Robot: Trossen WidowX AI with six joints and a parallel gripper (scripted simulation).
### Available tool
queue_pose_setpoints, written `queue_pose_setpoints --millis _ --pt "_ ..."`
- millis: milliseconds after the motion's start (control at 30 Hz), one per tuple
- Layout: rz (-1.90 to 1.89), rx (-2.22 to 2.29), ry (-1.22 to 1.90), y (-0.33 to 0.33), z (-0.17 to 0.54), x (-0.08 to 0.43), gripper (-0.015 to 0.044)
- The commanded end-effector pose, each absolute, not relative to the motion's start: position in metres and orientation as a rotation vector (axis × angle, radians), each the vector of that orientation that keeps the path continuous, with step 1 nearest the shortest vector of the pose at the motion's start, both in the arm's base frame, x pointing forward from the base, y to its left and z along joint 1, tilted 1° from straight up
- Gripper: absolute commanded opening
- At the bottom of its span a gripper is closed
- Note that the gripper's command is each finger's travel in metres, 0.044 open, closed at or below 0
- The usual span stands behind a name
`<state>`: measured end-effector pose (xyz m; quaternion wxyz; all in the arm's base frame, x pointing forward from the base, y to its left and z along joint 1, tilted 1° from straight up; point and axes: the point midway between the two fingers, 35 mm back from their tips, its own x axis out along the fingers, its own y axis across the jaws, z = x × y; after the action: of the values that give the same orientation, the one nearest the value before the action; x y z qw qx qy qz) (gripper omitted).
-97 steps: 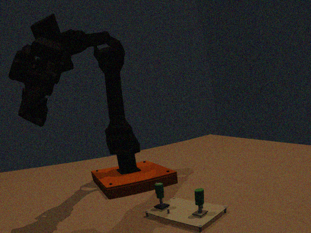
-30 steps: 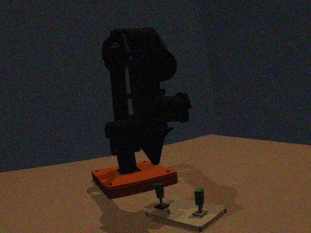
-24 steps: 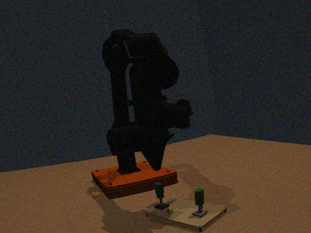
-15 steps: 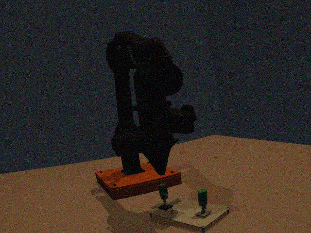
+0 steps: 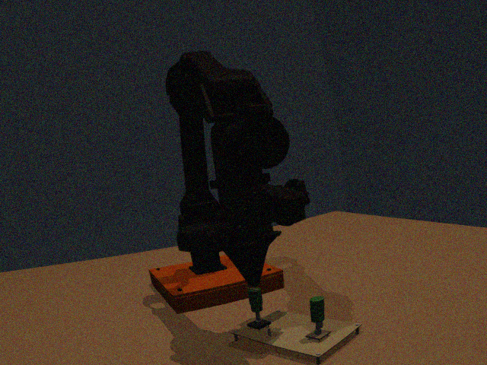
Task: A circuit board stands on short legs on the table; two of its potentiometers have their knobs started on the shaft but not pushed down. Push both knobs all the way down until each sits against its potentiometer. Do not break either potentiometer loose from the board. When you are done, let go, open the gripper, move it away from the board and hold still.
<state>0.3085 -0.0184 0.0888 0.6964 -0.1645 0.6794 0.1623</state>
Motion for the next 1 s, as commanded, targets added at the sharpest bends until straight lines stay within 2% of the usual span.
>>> queue_pose_setpoints --millis 0,967 --pt "0.362 -0.373 1.519 -0.019 0.0878 0.3077 0.0" --pt "0.362 -0.373 1.519 -0.019 0.081 0.3078 0.0"
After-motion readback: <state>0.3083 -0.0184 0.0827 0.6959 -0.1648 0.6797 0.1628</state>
